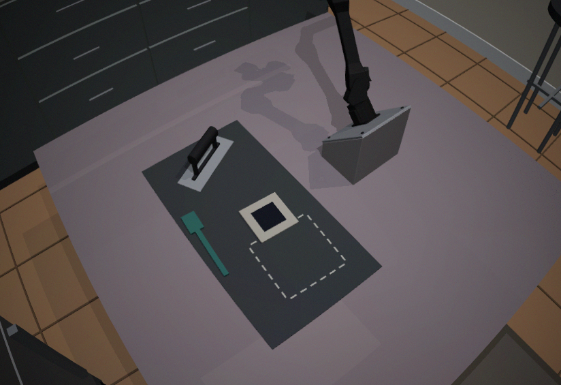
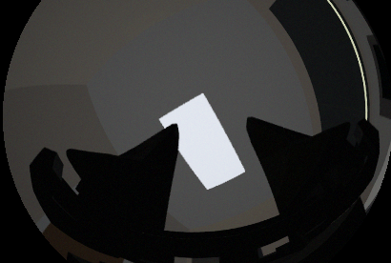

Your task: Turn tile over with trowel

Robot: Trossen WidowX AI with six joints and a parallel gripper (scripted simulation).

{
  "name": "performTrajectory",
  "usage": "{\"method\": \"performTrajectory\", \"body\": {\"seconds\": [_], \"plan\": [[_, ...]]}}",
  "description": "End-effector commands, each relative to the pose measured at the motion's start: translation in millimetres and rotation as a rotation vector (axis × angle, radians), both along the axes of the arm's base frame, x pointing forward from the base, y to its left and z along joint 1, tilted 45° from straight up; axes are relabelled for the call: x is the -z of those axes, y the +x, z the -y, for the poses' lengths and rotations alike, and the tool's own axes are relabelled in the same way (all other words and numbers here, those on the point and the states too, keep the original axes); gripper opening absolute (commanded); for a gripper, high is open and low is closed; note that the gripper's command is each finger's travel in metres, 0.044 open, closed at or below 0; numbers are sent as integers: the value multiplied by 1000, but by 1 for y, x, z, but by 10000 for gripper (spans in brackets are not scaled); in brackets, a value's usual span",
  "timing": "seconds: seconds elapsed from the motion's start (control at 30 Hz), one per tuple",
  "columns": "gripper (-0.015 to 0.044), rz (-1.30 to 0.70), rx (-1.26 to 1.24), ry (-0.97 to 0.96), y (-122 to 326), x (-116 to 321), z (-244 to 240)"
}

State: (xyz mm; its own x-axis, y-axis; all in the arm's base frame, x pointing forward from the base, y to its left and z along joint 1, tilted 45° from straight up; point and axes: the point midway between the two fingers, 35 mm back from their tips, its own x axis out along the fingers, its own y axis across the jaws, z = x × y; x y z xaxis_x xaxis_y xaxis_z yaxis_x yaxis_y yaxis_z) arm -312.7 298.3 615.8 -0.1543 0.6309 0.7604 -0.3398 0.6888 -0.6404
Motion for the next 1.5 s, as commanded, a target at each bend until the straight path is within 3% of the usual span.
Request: {"method": "performTrajectory", "body": {"seconds": [0.0,0.4,0.73,1.1,1.47], "plan": [[270,21,58,-62,18,12,-36],[270,60,257,-262,100,54,-137],[270,30,453,-427,202,89,-194],[270,-73,643,-587,327,128,-225],[270,-192,856,-777,457,178,-218]]}}
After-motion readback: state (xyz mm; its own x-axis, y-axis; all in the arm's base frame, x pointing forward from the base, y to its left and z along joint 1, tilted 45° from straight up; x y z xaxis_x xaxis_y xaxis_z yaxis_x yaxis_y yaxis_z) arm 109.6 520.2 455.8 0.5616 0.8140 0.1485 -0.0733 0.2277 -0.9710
